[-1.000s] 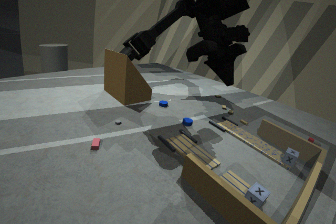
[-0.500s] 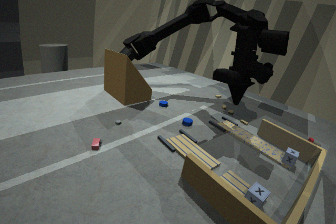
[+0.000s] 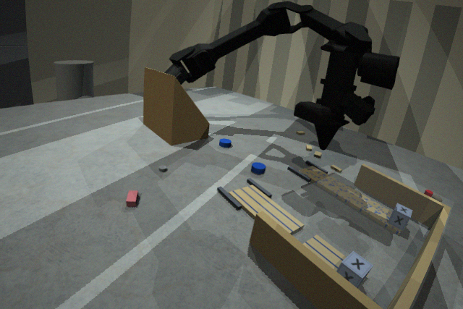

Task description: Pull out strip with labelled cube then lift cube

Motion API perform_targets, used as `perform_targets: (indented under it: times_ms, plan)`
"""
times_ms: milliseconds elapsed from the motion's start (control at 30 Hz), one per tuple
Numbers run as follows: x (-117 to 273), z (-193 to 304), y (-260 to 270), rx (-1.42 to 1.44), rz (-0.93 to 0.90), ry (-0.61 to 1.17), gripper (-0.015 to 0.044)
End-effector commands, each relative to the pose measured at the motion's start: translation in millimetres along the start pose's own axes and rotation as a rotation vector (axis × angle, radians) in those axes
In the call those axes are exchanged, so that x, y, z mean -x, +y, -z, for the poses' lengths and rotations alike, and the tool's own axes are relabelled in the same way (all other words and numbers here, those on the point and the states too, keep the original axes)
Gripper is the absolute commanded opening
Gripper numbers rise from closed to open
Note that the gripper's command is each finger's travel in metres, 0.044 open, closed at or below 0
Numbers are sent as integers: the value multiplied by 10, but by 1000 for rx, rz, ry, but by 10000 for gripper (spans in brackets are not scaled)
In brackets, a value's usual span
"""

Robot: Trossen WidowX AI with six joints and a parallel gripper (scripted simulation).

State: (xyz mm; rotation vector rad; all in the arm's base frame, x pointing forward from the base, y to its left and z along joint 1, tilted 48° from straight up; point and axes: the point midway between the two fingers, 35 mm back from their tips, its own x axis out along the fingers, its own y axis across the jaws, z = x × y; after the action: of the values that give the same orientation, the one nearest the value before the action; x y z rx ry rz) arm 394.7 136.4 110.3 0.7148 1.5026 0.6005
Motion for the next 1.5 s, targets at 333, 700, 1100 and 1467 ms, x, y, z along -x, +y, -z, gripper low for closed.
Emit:
perform_targets:
  times_ms: [333, 700, 1100, 1467]
  plan:
    - [-257, 5, -6, -7, 5, 8, 0]
    - [-437, 5, 3, -7, 4, 8, 0]
    - [-606, 12, 6, -7, 1, 9, 0]
    - [-606, 12, 6, -7, 1, 9, 0]
